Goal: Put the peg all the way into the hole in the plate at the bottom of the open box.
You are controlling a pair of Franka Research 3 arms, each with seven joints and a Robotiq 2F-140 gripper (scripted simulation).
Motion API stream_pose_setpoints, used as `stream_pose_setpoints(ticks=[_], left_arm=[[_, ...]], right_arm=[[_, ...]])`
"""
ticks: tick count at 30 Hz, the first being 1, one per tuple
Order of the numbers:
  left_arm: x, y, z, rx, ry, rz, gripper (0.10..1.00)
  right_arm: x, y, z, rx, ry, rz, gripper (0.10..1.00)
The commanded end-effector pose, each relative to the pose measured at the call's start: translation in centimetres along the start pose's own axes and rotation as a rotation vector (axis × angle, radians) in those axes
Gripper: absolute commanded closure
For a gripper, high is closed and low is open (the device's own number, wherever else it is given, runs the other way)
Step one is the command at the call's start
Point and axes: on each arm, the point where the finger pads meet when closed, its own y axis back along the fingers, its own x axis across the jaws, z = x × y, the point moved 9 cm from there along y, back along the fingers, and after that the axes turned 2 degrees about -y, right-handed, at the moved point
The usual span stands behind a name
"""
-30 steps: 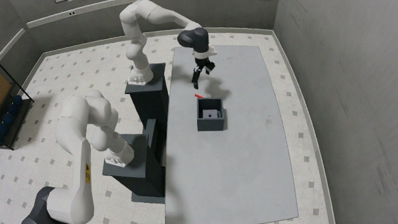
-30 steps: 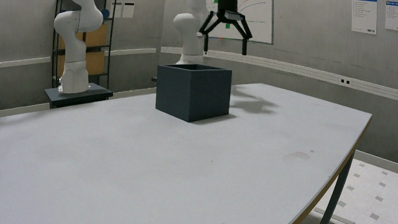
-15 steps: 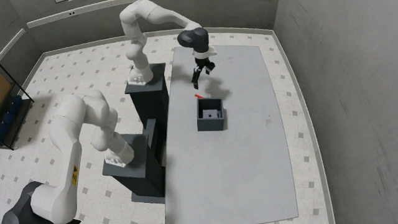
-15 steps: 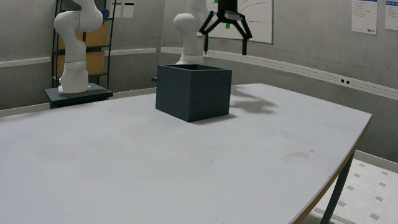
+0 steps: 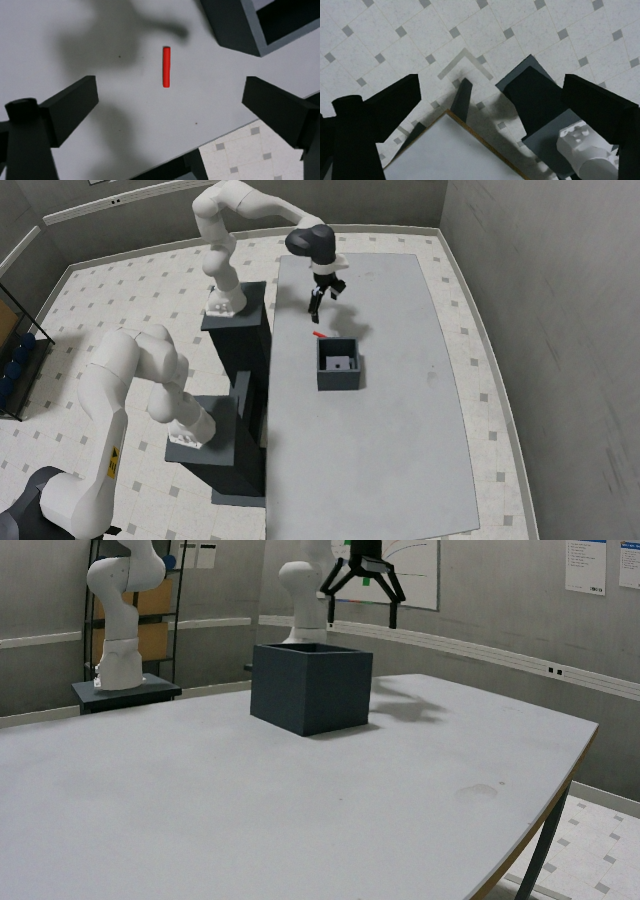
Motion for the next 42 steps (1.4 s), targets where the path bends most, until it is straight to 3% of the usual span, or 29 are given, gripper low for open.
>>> stream_pose_setpoints(ticks=[1,3,4,42], left_arm=[[0.05,0.07,-0.06,0.005,0.008,0.002,0.098],[0.05,0.07,-0.06,0.005,0.008,0.002,0.098],[0.05,0.07,-0.06,0.005,0.008,0.002,0.771],[0.05,0.02,-0.06,0.005,0.008,0.002,0.771]], right_arm=[[-0.1,-0.09,0.19,-0.002,-0.016,0.0,0.098],[-0.1,-0.09,0.19,-0.002,-0.016,0.0,0.098],[-0.06,0.0,0.08,0.0,-0.003,0.0,0.098],[-0.06,0.0,0.08,0.0,-0.003,0.0,0.098]])
